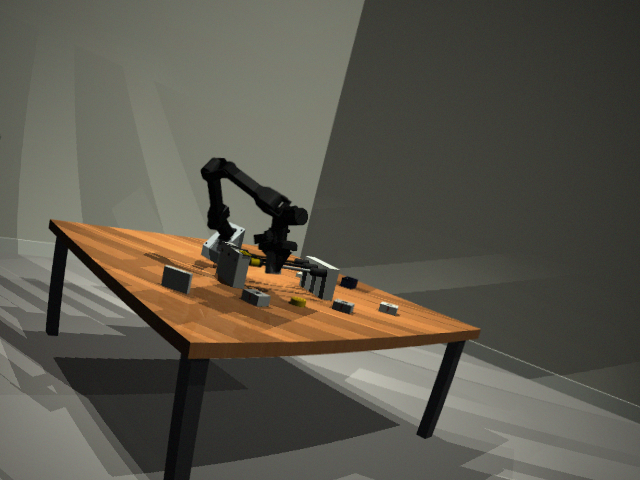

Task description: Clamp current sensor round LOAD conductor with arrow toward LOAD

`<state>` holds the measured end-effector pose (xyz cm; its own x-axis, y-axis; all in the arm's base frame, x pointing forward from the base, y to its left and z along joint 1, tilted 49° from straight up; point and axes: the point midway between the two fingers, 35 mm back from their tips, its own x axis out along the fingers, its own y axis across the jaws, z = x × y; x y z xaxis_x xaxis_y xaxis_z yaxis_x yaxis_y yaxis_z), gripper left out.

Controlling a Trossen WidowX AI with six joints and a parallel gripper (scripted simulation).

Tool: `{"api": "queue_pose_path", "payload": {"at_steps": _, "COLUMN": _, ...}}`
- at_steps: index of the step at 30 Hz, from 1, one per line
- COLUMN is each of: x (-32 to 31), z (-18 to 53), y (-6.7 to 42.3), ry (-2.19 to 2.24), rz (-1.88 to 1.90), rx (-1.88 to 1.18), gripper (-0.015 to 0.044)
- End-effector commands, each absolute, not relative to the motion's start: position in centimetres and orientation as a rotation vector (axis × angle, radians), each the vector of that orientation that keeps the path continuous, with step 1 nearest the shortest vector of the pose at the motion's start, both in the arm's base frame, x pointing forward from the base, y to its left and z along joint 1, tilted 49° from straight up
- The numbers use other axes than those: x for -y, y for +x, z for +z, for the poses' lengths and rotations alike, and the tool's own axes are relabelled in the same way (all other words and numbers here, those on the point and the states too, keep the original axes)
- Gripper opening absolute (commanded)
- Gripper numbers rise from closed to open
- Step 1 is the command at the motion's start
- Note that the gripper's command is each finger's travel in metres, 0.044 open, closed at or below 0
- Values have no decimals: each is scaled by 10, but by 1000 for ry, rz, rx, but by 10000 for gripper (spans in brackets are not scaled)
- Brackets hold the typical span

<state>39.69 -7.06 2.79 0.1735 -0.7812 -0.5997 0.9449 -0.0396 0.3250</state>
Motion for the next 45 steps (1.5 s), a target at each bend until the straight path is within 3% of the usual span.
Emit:
{"api": "queue_pose_path", "payload": {"at_steps": 1, "x": 66, "z": 29, "y": 399, "ry": 779, "rz": -1403, "rx": -267, "gripper": 0}}
{"api": "queue_pose_path", "payload": {"at_steps": 24, "x": 71, "z": 28, "y": 397, "ry": 778, "rz": -1417, "rx": -264, "gripper": 0}}
{"api": "queue_pose_path", "payload": {"at_steps": 41, "x": 70, "z": 28, "y": 397, "ry": 778, "rz": -1423, "rx": -268, "gripper": 440}}
{"api": "queue_pose_path", "payload": {"at_steps": 45, "x": 71, "z": 28, "y": 397, "ry": 775, "rz": -1419, "rx": -267, "gripper": 348}}
